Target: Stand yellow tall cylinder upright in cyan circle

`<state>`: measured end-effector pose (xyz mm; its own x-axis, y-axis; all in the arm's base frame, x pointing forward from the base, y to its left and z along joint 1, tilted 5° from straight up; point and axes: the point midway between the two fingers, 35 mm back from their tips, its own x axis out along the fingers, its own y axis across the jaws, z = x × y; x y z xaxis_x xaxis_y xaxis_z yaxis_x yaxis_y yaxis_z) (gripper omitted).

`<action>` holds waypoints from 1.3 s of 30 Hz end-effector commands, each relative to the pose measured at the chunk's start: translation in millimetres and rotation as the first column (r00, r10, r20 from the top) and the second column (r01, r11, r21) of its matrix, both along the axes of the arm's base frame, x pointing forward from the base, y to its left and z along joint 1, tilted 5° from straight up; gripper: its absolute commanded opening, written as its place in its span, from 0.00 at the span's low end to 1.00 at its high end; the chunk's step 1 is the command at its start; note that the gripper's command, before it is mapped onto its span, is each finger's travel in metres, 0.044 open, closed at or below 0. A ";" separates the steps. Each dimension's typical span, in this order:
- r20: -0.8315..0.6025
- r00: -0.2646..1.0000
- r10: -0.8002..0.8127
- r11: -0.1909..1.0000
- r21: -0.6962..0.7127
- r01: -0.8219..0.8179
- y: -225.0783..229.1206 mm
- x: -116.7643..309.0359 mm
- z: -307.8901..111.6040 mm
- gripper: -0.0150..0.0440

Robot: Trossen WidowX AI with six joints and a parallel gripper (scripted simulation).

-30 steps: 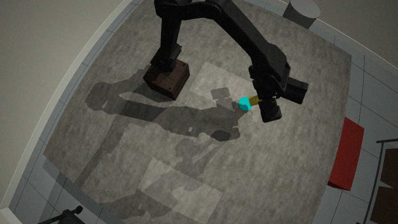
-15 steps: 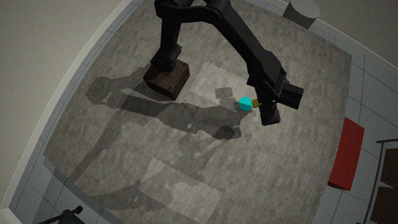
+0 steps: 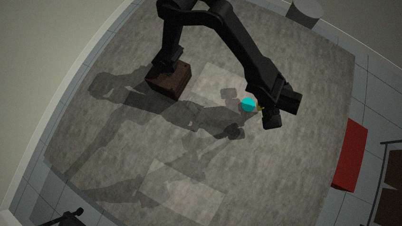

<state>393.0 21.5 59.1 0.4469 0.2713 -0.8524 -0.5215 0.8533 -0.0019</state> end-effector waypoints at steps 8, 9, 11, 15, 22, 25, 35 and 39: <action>0.054 0.998 -0.021 0.998 0.055 0.018 -2.4 6.2 -3.4 0.43; 0.059 0.998 -0.022 0.998 0.060 0.019 -2.7 6.8 -3.7 0.43; 0.069 0.997 -0.026 0.997 0.069 0.021 -3.2 7.7 -4.3 0.43; 0.089 0.995 -0.033 0.996 0.088 0.025 -4.3 9.6 -5.4 0.43; 0.123 0.991 -0.044 0.992 0.121 0.029 -6.3 12.3 -6.8 0.43; 0.138 0.989 -0.049 0.990 0.134 0.030 -7.1 13.3 -7.3 0.43; 0.186 0.980 -0.064 0.983 0.178 0.031 -10.1 15.8 -8.4 0.43; 0.205 0.976 -0.070 0.980 0.195 0.029 -11.2 16.5 -8.7 0.43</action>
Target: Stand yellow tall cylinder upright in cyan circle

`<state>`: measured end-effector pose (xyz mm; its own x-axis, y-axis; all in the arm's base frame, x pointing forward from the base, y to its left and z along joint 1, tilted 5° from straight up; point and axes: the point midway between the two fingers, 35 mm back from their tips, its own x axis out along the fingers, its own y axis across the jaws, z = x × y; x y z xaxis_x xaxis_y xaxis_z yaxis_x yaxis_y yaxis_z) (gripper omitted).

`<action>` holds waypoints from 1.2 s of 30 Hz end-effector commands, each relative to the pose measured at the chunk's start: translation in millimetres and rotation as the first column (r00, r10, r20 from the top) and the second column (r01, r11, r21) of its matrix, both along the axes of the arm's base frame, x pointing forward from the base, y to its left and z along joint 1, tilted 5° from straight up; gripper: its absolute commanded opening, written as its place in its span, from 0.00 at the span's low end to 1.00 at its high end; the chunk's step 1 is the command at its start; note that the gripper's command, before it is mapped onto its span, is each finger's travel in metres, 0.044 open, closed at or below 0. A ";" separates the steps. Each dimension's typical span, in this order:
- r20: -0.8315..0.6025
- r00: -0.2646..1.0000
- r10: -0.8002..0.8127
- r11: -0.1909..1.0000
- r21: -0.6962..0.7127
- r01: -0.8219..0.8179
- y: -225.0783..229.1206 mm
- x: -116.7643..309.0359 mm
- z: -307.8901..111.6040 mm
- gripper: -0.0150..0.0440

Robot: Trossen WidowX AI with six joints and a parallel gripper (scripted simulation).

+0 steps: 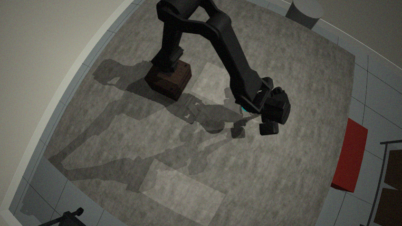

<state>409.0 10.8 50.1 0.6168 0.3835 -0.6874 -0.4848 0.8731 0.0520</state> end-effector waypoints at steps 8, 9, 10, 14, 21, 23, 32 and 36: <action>0.054 0.998 -0.007 0.999 0.047 0.004 -3.0 1.2 0.3 0.43; 0.059 0.998 -0.007 0.999 0.051 0.004 -3.3 1.2 0.3 0.43; 0.064 0.998 -0.008 0.998 0.055 0.004 -3.6 1.3 0.3 0.43; 0.085 0.996 -0.010 0.998 0.070 0.004 -4.8 1.2 0.5 0.43; 0.119 0.993 -0.013 0.995 0.096 0.001 -6.8 0.6 1.1 0.43; 0.129 0.992 -0.013 0.995 0.103 0.000 -7.4 0.3 1.4 0.43; 0.174 0.985 -0.016 0.991 0.134 -0.007 -9.9 -1.6 2.7 0.43; 0.193 0.981 -0.017 0.989 0.146 -0.012 -10.9 -2.8 3.5 0.43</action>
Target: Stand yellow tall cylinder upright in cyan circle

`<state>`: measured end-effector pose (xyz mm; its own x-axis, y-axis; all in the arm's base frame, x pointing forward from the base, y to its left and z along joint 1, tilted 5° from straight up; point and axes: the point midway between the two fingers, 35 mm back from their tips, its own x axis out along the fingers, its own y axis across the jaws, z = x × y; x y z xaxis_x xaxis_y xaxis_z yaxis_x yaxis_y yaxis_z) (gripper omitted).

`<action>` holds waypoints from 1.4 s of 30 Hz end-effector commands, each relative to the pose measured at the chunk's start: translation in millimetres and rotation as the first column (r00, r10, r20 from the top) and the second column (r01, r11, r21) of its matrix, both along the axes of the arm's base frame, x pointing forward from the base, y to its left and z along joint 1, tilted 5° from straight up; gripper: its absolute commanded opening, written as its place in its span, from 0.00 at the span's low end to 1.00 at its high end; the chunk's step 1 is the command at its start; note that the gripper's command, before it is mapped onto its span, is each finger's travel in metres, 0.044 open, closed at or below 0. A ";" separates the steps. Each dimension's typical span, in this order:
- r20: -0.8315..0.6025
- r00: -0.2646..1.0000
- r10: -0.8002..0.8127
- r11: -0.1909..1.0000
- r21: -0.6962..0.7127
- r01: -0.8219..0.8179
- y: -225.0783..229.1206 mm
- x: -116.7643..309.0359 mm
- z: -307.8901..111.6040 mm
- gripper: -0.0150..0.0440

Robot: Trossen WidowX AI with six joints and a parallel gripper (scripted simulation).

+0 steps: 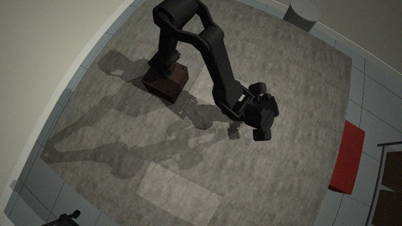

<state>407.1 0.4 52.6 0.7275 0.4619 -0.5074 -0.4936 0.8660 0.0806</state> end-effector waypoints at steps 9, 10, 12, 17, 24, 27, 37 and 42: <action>0.058 0.998 0.006 0.999 0.040 -0.008 -2.7 -4.3 3.0 0.43; 0.063 0.998 0.006 0.999 0.043 -0.009 -3.0 -4.7 3.2 0.43; 0.073 0.997 0.008 0.999 0.048 -0.011 -3.4 -5.6 3.7 0.43; 0.097 0.995 0.011 0.998 0.062 -0.017 -4.5 -8.1 5.1 0.43; 0.131 0.991 0.015 0.997 0.079 -0.026 -5.9 -12.1 7.2 0.43; 0.146 0.989 0.018 0.996 0.086 -0.030 -6.4 -14.0 8.1 0.43; 0.193 0.981 0.026 0.993 0.106 -0.048 -7.9 -21.1 11.5 0.43; 0.216 0.976 0.032 0.992 0.115 -0.058 -8.3 -25.0 13.3 0.43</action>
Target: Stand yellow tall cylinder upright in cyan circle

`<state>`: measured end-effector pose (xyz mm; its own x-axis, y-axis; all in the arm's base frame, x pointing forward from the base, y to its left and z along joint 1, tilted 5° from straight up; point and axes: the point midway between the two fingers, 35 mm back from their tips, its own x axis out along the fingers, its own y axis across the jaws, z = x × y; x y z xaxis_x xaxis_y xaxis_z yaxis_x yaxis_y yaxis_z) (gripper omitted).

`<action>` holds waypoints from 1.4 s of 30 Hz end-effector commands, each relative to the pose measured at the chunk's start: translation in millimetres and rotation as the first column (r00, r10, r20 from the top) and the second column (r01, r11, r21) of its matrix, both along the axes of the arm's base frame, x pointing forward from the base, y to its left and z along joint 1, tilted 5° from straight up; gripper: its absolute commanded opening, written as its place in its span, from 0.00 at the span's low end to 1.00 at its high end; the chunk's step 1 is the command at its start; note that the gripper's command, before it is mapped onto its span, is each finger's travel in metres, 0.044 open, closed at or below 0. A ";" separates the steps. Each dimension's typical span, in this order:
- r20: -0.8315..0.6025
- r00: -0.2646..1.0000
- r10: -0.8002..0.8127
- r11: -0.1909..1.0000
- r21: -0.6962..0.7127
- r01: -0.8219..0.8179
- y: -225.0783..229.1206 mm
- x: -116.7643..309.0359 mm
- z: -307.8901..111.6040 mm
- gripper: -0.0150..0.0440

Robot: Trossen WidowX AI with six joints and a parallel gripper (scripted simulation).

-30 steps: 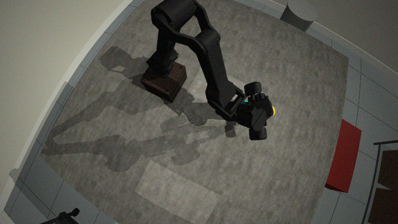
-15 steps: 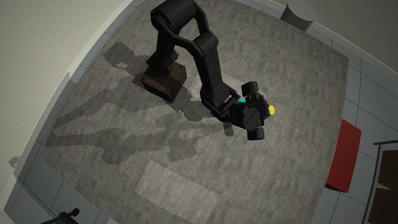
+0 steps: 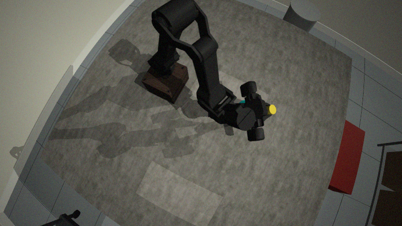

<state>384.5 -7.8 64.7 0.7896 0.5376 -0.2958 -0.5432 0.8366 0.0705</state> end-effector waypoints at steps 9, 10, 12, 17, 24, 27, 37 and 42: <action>0.054 0.998 0.021 0.999 0.023 -0.023 -0.3 -10.0 4.5 0.43; 0.059 0.998 0.023 0.999 0.024 -0.025 -0.3 -10.9 4.9 0.43; 0.068 0.997 0.027 0.999 0.027 -0.029 -0.3 -12.7 5.6 0.43; 0.091 0.995 0.037 0.999 0.033 -0.040 -0.1 -17.4 7.5 0.43; 0.122 0.991 0.052 0.998 0.039 -0.058 0.5 -24.4 10.1 0.43; 0.135 0.989 0.059 0.997 0.041 -0.065 0.9 -27.5 11.3 0.43; 0.178 0.980 0.083 0.995 0.045 -0.092 2.4 -38.5 15.1 0.43; 0.199 0.975 0.095 0.993 0.045 -0.106 3.3 -44.3 17.1 0.43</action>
<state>343.8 -5.3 80.7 0.7748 0.6212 -0.1180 -0.6254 0.7803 0.0017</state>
